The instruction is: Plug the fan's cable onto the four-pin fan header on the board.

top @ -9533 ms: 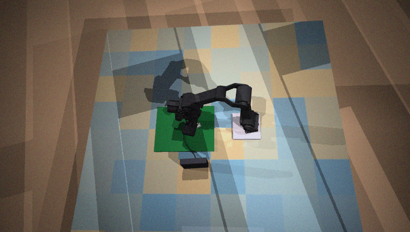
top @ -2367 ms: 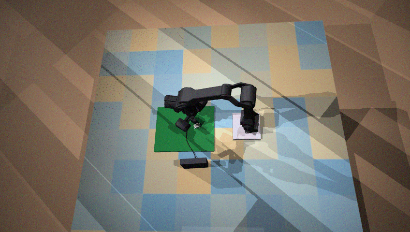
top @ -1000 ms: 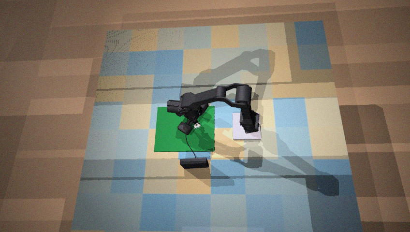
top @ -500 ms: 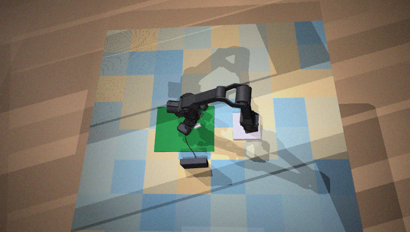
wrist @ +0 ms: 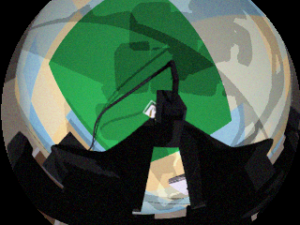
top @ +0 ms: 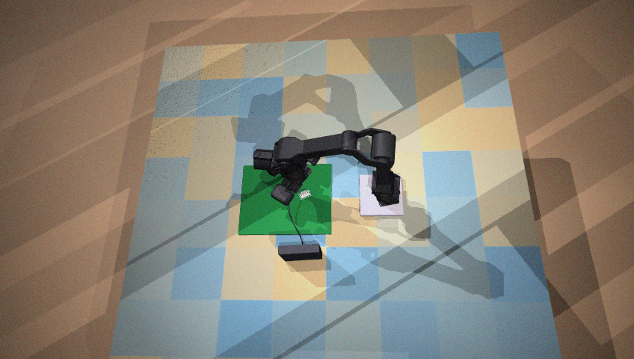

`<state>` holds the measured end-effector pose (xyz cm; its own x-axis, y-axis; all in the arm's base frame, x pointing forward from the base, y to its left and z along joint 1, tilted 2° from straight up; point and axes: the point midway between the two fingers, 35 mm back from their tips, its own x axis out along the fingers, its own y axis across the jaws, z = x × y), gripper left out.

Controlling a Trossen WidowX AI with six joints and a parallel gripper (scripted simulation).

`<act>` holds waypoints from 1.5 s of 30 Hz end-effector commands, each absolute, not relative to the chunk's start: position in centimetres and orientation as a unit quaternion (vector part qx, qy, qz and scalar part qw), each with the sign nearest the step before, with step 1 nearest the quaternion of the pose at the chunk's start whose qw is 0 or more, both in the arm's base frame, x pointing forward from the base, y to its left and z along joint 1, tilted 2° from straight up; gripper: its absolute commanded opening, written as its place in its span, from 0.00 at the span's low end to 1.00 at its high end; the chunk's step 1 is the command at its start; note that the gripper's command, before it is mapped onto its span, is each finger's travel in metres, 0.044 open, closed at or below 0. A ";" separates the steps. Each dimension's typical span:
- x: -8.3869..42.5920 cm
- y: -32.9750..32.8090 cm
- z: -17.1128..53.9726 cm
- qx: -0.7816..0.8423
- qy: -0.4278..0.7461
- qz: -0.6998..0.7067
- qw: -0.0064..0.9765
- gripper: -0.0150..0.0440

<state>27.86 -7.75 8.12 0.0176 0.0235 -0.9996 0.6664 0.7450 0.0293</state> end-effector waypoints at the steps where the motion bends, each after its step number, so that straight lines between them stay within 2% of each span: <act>1: 27.8 -7.6 8.3 0.238 0.667 -0.217 0.671 0.25; 27: 26.9 -6.1 8.1 -0.073 0.696 0.091 0.708 0.25; 45: 26.2 -6.1 8.3 -0.090 0.694 0.107 0.706 0.25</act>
<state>26.32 -6.16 8.31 0.0144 0.0247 -0.9996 -0.2699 0.9627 0.0199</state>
